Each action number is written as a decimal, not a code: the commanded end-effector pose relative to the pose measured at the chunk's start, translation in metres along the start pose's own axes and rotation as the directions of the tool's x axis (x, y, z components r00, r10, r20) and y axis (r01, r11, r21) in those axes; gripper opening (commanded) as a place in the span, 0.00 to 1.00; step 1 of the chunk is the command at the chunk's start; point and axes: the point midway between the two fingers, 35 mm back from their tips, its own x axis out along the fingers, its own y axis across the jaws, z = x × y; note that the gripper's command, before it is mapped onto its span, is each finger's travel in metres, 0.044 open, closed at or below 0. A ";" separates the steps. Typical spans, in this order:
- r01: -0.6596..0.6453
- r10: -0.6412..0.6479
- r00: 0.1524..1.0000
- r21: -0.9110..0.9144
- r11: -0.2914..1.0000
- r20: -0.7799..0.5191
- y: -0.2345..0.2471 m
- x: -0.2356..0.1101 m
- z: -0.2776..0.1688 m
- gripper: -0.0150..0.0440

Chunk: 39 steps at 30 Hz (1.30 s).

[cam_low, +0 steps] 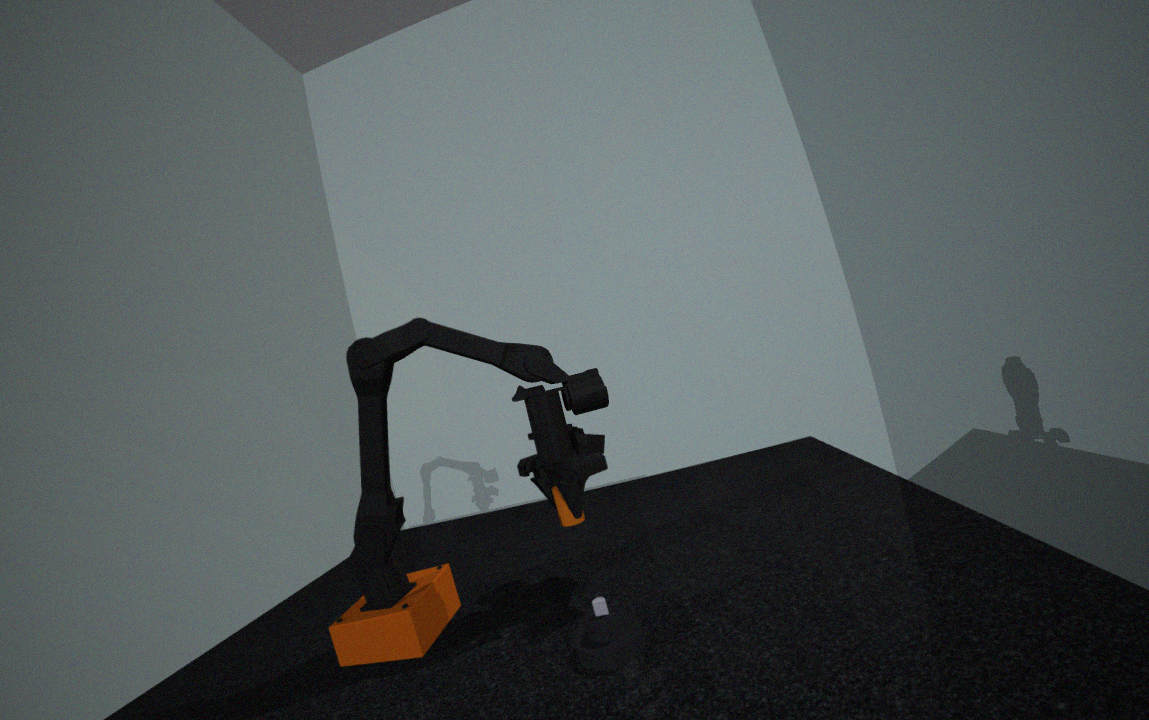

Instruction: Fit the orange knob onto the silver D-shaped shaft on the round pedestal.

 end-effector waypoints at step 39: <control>0.017 -0.018 1.000 0.017 1.000 0.016 -0.064 -0.027 -0.020 0.25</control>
